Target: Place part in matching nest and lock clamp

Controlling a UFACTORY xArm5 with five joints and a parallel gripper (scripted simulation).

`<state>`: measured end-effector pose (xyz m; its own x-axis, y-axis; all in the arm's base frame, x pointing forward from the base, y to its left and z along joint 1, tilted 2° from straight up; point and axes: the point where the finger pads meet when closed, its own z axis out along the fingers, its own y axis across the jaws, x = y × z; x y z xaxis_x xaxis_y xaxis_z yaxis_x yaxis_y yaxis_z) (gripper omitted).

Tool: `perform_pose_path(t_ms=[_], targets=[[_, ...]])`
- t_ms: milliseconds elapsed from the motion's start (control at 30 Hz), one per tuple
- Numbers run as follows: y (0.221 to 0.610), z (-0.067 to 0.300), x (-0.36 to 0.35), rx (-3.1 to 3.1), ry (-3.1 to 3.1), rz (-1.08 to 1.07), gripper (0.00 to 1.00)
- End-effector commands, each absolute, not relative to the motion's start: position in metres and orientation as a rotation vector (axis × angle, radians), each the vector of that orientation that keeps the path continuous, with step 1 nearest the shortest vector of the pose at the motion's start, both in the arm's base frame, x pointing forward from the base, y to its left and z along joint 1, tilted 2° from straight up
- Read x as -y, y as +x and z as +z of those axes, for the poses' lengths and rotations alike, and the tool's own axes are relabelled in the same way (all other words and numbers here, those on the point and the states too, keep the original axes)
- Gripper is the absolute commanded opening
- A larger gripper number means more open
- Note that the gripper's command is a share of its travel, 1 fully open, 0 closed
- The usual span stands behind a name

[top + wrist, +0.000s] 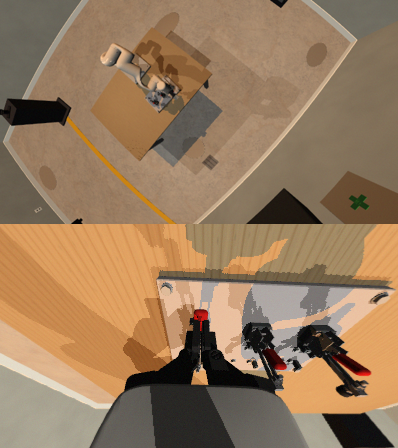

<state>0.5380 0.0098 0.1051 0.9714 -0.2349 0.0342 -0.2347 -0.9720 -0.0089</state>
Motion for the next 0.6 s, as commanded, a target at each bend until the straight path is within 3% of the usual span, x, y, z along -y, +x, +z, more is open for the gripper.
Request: perform_pose_path(t_ms=[0,567], targets=[[0.5392,0.1069,-0.0098,-0.371,-3.114,-0.062,0.0],[0.5382,0.1069,-0.0099,-0.371,-3.114,-0.062,0.0]])
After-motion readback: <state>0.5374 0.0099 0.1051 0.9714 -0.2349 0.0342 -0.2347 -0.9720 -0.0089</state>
